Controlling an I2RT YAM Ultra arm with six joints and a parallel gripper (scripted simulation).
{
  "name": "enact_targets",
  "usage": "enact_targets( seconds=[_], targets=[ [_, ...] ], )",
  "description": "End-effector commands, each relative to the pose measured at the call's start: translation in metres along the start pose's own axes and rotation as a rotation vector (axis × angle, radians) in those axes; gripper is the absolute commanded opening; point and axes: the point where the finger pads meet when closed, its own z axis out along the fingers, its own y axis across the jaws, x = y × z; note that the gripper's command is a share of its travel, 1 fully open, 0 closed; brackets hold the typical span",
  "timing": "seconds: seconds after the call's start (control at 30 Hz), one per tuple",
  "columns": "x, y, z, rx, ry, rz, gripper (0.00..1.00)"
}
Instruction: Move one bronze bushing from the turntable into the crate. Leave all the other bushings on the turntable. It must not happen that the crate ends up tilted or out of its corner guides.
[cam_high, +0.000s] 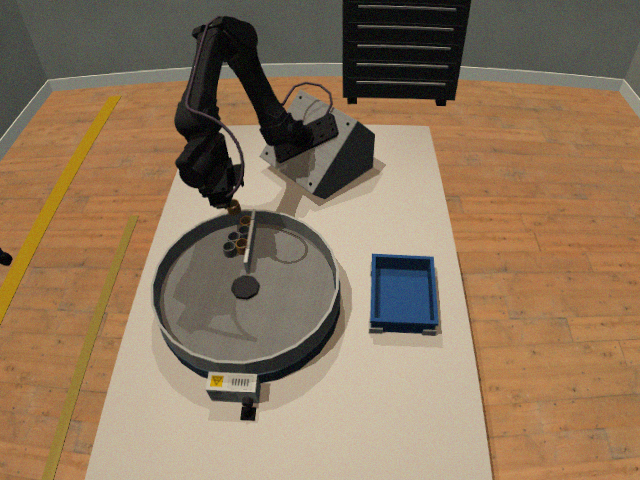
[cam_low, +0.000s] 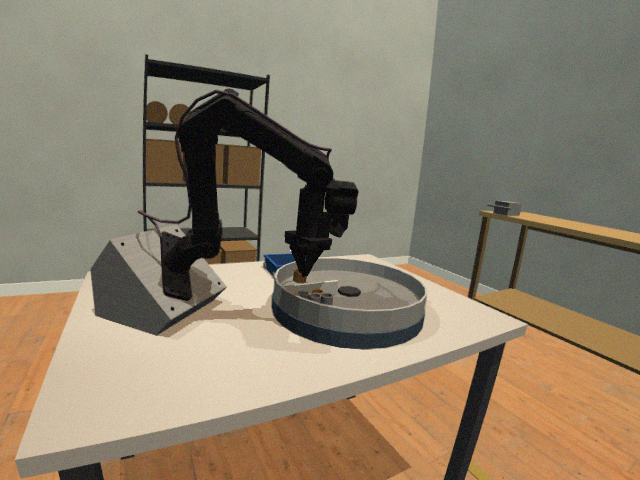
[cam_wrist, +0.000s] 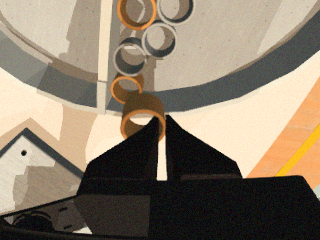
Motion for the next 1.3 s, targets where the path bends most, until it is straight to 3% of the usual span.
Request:
enact_targets(
  seconds=[0.0, 1.1, 1.27],
  targets=[
    [-0.008, -0.0106, -0.0171, 0.033, -0.055, 0.026, 0.0],
    [-0.0086, -0.0082, -0.017, 0.03, -0.051, 0.024, 0.0],
    [-0.0115, -0.002, -0.0098, 0.016, -0.024, 0.01, 0.0]
  ],
)
